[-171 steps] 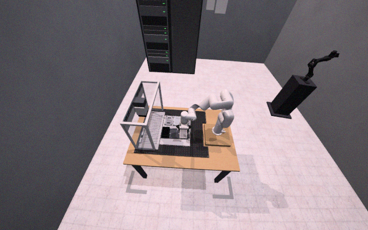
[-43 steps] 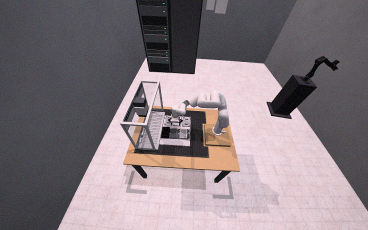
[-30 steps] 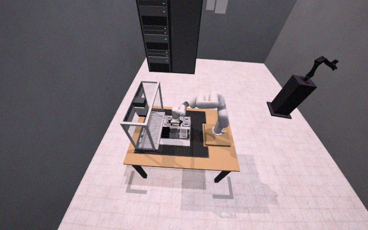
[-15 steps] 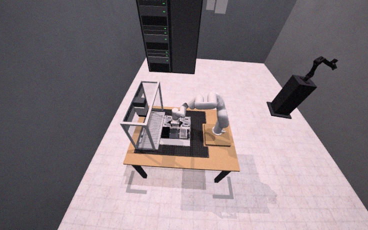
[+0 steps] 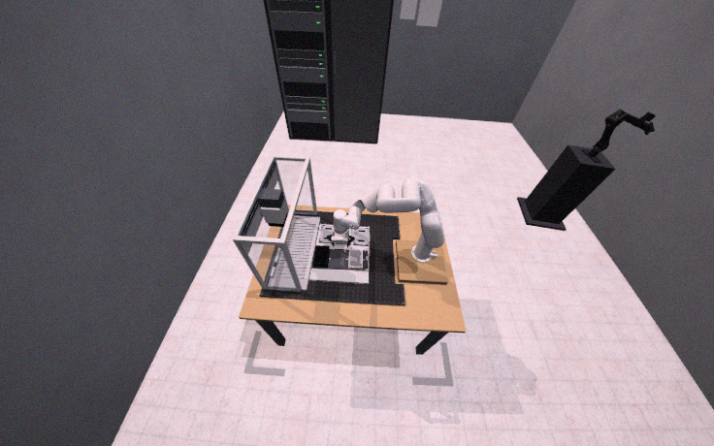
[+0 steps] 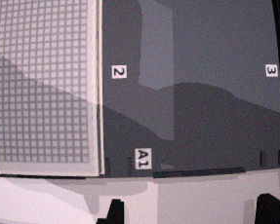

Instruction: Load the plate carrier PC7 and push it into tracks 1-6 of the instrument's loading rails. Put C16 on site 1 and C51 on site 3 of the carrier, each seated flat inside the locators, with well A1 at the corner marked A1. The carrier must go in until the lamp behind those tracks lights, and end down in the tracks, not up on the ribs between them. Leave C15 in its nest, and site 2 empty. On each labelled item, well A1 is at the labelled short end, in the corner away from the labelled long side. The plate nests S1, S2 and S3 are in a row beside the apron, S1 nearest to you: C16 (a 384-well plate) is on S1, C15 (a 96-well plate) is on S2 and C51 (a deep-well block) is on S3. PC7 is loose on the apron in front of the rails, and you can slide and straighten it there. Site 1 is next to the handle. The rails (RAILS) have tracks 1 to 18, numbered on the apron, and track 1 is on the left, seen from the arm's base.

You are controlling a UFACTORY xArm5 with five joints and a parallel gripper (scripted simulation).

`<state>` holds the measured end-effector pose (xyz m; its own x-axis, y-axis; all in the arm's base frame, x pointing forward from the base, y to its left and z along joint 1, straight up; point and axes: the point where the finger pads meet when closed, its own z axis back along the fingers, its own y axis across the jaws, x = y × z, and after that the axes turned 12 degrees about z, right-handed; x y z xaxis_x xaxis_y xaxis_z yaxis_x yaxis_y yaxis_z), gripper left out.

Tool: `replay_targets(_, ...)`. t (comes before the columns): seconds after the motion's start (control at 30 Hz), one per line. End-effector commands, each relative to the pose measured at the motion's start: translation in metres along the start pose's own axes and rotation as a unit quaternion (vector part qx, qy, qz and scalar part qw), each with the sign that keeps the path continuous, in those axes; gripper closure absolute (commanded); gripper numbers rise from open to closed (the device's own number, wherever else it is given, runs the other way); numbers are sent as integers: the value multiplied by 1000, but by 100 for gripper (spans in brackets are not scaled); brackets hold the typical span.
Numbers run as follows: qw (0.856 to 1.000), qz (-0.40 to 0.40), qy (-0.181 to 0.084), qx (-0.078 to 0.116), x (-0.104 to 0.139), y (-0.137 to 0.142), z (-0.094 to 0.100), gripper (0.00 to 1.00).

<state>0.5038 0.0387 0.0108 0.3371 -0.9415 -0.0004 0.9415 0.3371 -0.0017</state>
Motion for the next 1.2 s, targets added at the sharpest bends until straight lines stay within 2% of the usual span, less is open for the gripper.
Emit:
replay_targets(0.0,1000,0,-2,2,0,2,0,0)
replay_targets(0.8,1000,0,-2,2,0,2,-14,0)
replay_targets(1.17,1000,0,-2,2,0,2,-14,0)
